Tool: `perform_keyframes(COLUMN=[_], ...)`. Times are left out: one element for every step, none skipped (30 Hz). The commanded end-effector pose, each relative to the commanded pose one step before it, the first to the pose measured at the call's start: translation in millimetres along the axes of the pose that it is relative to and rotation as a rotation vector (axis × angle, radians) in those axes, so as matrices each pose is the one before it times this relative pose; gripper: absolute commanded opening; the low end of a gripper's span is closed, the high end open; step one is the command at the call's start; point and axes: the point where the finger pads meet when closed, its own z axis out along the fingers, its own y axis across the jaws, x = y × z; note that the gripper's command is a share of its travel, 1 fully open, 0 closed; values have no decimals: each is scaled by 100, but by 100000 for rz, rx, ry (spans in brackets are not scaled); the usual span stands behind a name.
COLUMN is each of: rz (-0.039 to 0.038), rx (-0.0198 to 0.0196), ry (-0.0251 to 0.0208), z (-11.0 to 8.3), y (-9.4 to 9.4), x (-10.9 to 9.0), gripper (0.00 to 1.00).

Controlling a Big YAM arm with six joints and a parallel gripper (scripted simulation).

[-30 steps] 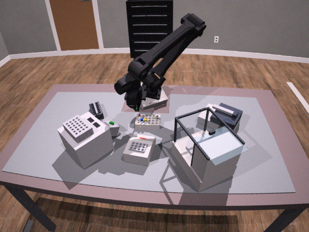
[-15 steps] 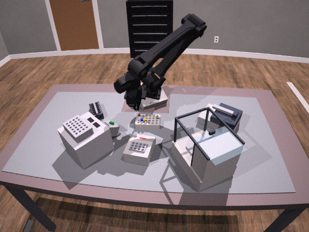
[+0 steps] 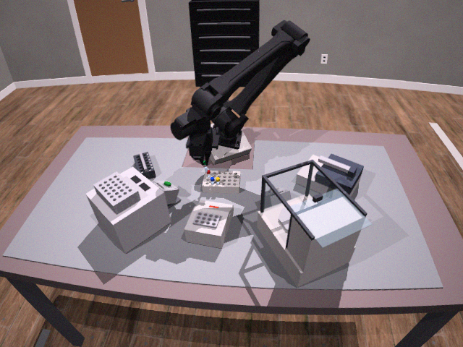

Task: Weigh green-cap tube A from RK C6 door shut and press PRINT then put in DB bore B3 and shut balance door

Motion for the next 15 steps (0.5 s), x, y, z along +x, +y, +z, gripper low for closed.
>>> perform_keyframes(rz=[-1672,0,0,0,0,0,0,0,0,0,0,0,0,0,-3198], rx=[1252,0,0,0,0,0,0,0,0,0,0,0,0,0,4916], ry=[-2168,0,0,0,0,0,0,0,0,0,0,0,0,0,-6615], z=[-1025,0,0,0,0,0,0,0,0,0,0,0,0,0,-1482], y=[-341,0,0,0,0,0,0,0,0,0,0,0,0,0,-932], x=[-1057,0,0,0,0,0,0,0,0,0,0,0,0,0,-2024], gripper=[9,9,9,9,9,9,9,9,9,9,9,9,9,9,9])
